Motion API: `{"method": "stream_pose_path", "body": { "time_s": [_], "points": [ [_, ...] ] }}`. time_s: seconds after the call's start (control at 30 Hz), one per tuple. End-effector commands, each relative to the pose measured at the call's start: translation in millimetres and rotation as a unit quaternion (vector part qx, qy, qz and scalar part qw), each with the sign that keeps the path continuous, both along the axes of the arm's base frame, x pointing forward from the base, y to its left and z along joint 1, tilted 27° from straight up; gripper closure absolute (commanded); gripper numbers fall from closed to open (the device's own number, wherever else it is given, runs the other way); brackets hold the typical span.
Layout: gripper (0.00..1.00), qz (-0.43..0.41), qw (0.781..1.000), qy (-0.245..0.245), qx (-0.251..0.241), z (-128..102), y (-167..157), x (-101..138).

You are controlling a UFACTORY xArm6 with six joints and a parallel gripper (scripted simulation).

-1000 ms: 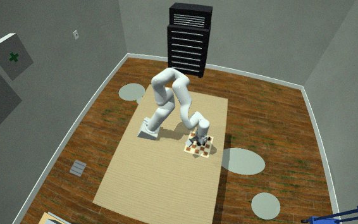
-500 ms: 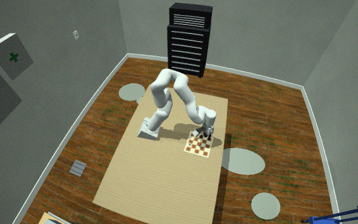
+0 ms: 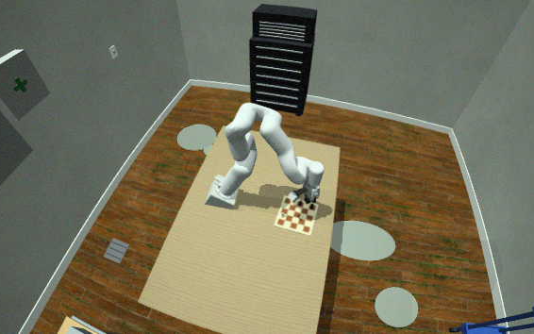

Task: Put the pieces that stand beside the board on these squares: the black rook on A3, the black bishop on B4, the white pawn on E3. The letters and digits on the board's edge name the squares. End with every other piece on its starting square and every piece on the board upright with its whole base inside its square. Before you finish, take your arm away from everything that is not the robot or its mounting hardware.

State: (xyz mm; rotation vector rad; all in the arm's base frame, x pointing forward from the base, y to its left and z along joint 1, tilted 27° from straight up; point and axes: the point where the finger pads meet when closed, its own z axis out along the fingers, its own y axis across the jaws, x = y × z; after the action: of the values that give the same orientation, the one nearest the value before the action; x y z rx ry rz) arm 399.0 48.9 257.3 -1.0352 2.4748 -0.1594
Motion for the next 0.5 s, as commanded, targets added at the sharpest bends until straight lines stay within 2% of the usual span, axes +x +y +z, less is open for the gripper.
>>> {"method": "stream_pose_path", "body": {
  "time_s": [0.0,0.47],
  "points": [
    [1.0,0.0,1.0,-0.002,0.0,-1.2,0.5,2.1],
    [1.0,0.0,1.0,-0.002,0.0,-41.2,3.6,22.5]
  ]
}}
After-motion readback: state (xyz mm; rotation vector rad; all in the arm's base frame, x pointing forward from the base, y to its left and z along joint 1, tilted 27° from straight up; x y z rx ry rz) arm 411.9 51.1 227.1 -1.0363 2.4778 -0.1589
